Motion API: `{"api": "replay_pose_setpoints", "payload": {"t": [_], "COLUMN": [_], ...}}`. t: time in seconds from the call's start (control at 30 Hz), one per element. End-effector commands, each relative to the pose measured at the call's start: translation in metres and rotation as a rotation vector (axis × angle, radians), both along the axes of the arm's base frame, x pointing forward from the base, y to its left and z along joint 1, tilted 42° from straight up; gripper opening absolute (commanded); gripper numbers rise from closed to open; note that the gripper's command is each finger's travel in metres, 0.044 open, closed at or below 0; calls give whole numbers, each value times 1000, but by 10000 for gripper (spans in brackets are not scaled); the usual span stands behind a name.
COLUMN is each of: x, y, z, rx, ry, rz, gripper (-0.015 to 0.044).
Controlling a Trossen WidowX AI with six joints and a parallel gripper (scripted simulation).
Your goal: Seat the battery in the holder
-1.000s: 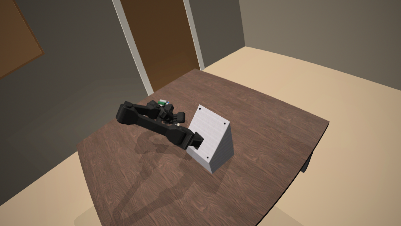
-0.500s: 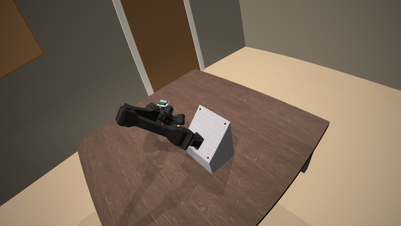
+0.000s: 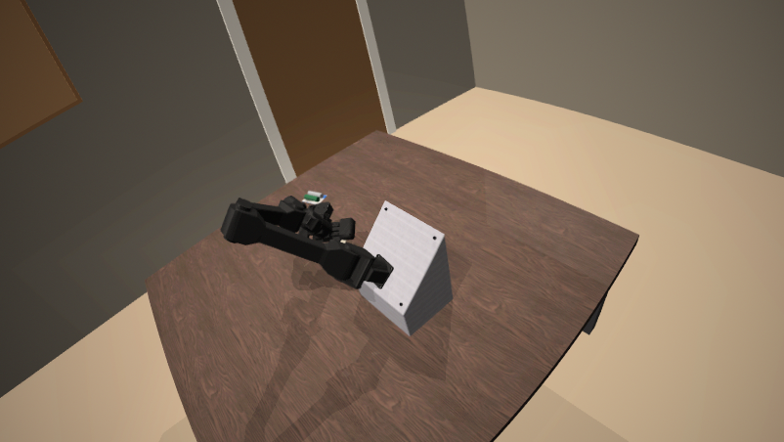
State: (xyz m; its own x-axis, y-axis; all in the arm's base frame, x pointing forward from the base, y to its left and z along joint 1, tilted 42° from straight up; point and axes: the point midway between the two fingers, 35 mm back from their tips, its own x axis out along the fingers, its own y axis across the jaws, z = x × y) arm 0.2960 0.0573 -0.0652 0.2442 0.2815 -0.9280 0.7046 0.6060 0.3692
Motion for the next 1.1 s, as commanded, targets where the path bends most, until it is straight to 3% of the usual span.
{"api": "replay_pose_setpoints", "payload": {"t": [0.0, 1.07], "x": [-3, 5], "y": [4, 2], "z": [-3, -13], "rx": [23, 106], "ry": [29, 156], "rz": [30, 151], "gripper": [61, 61]}}
